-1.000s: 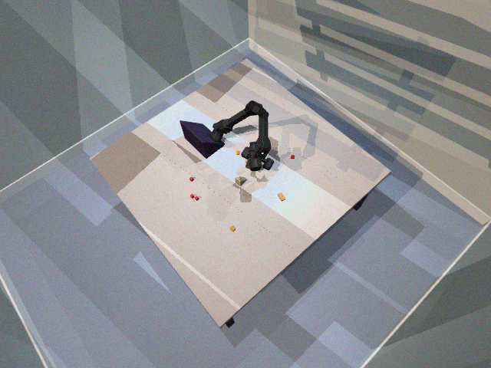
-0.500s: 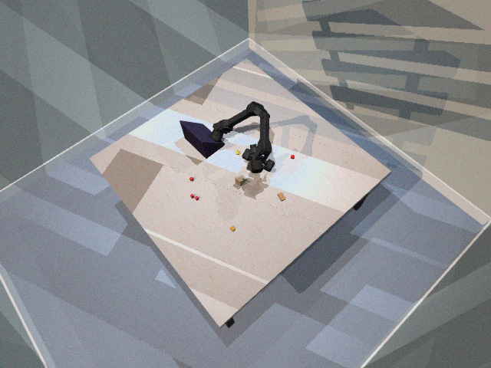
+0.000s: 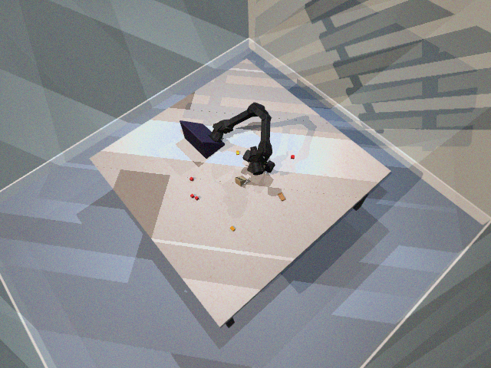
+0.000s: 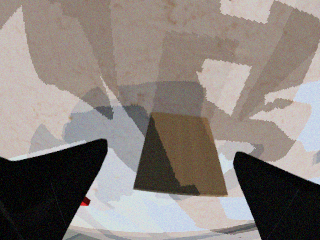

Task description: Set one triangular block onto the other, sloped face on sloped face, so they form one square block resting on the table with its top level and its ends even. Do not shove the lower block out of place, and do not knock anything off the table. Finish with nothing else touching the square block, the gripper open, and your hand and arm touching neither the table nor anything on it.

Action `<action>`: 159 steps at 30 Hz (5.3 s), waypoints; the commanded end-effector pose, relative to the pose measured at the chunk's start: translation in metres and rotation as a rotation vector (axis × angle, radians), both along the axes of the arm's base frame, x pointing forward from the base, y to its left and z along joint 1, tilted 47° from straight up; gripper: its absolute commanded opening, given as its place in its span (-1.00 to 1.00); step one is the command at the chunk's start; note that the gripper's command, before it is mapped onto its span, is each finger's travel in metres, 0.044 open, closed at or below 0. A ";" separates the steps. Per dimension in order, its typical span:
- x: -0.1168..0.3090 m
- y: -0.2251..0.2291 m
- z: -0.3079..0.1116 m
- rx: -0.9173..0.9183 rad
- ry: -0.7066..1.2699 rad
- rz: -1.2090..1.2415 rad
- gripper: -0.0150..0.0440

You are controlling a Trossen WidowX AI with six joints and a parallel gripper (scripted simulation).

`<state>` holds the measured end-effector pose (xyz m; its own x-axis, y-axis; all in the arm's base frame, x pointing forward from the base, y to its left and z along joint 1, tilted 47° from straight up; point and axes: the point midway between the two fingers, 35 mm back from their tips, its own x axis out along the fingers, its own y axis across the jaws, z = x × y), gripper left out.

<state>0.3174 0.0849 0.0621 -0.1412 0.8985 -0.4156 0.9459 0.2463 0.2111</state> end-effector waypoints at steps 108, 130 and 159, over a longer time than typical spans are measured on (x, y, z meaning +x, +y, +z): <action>-0.029 0.046 0.062 -1.168 -0.296 -0.245 1.00; -0.040 -0.020 0.076 -0.640 -0.031 0.049 1.00; -0.021 0.020 0.069 0.046 0.001 -0.059 1.00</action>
